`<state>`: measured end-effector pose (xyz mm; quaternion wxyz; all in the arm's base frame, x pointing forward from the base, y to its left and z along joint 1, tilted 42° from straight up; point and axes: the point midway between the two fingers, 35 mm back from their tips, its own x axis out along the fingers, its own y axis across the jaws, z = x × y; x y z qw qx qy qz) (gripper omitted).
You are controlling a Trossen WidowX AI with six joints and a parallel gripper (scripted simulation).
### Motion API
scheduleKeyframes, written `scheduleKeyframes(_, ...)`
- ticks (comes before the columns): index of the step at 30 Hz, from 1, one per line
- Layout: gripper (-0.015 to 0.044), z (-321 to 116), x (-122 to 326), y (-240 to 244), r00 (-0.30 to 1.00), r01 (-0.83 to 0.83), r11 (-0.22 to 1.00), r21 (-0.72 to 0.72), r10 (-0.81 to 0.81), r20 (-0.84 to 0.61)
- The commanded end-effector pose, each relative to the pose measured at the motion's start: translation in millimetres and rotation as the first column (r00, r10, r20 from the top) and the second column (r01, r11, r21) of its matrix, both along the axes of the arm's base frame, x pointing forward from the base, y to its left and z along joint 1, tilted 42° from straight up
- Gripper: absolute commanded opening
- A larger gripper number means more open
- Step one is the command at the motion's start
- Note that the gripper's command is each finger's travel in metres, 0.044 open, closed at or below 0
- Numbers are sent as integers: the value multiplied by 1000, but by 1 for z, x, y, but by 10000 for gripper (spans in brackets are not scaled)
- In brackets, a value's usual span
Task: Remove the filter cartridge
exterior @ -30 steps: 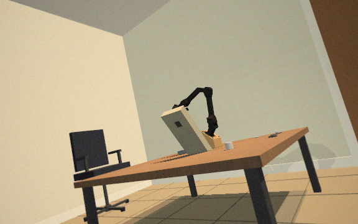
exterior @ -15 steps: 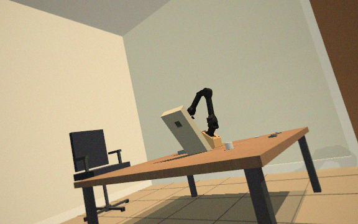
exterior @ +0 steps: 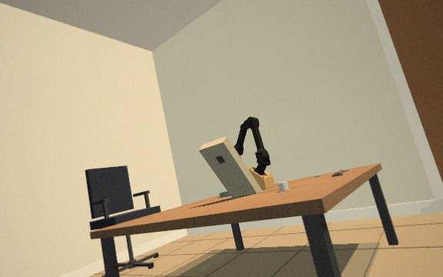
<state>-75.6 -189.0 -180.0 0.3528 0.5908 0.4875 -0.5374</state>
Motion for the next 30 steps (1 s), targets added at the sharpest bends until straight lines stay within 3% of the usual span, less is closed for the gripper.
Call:
scheduleKeyframes(1, 0, -12, 1, 11, 1000, -4, 1000, 0, 4, -3)
scheduleKeyframes(7, 0, -23, 3, 23, 1000, -4, 1000, 0, 4, -3)
scheduleKeyframes(24, 440, -19, 4, 21, 1000, 1, 1000, 5, -1, 1)
scheduleKeyframes(30, 440, 5, 0, -3, 1000, 1, 1000, 7, -1, 3)
